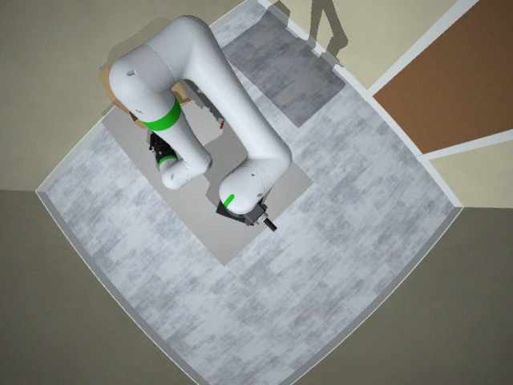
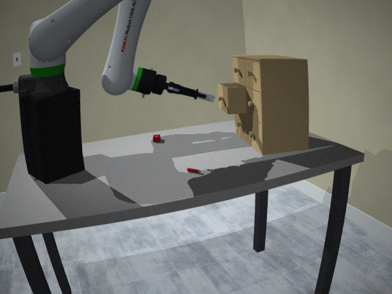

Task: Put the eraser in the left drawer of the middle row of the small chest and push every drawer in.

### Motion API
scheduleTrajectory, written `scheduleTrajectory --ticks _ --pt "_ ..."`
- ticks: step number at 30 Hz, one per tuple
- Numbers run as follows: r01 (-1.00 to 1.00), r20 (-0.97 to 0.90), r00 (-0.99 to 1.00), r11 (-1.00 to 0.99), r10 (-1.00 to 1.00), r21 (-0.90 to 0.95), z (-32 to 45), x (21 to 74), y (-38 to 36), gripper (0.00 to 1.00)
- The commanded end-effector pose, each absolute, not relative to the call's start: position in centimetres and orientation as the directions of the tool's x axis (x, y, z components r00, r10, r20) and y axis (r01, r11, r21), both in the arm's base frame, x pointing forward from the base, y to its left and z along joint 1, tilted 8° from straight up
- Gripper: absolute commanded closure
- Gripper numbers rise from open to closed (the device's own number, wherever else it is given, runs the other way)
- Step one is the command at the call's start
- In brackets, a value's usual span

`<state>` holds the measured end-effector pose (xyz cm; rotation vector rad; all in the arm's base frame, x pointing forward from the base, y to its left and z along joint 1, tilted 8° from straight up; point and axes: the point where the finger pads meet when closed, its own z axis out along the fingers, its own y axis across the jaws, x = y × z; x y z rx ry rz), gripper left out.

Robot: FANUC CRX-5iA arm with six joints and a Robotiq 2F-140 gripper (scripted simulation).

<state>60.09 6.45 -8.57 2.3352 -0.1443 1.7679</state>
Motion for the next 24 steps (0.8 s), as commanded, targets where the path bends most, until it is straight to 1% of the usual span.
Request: scheduleTrajectory --ticks 1,24 --pt "-0.203 0.960 0.276 -0.973 0.048 0.106 -8.5 60.6 6.4 1.00" --pt "-0.203 0.960 0.276 -0.973 0.048 0.106 -8.2 64.3 5.6 1.00"
